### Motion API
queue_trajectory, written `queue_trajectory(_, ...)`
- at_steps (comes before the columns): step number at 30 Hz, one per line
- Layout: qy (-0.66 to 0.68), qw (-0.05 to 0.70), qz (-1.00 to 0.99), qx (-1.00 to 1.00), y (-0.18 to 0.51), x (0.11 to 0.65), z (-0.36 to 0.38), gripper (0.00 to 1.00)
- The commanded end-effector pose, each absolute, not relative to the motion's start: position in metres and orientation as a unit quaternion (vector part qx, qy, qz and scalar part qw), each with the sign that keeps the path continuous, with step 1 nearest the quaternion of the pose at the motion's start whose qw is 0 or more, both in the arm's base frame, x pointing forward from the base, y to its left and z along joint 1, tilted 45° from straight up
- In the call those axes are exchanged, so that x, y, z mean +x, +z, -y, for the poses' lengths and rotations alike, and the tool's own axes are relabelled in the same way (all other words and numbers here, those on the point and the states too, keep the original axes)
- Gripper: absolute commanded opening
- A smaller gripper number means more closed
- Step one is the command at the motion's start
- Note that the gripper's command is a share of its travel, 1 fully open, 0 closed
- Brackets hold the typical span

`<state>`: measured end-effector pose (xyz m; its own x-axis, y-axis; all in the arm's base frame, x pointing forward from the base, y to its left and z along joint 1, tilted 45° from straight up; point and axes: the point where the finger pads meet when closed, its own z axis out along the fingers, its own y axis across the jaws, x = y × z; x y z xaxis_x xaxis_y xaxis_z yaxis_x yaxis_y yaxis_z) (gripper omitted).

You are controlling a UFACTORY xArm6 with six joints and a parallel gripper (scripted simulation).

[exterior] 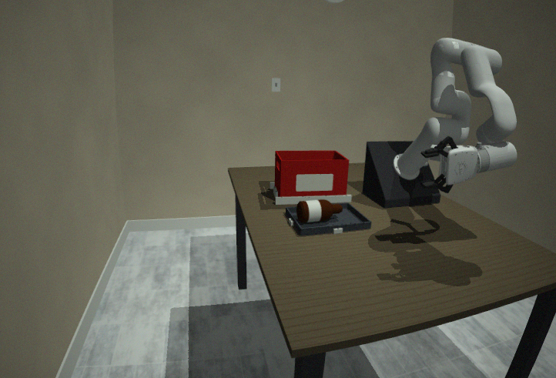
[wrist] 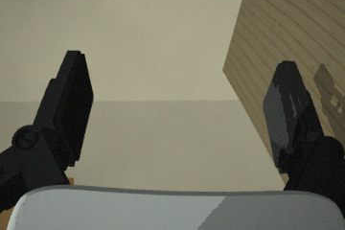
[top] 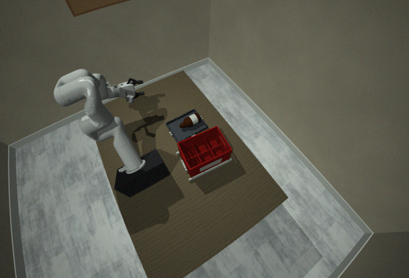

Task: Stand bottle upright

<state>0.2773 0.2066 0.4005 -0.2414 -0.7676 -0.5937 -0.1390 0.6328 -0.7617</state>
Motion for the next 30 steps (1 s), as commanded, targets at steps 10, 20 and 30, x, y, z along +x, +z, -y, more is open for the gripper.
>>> queue_trajectory(10,-0.295,0.533,-0.731,-0.309,0.402,0.277,-0.207,1.00)
queue_trajectory(20,-0.296,0.530,-0.732,-0.310,0.401,0.278,-0.206,1.00)
queue_trajectory(30,-0.336,0.397,-0.790,-0.323,0.348,0.292,-0.171,1.00)
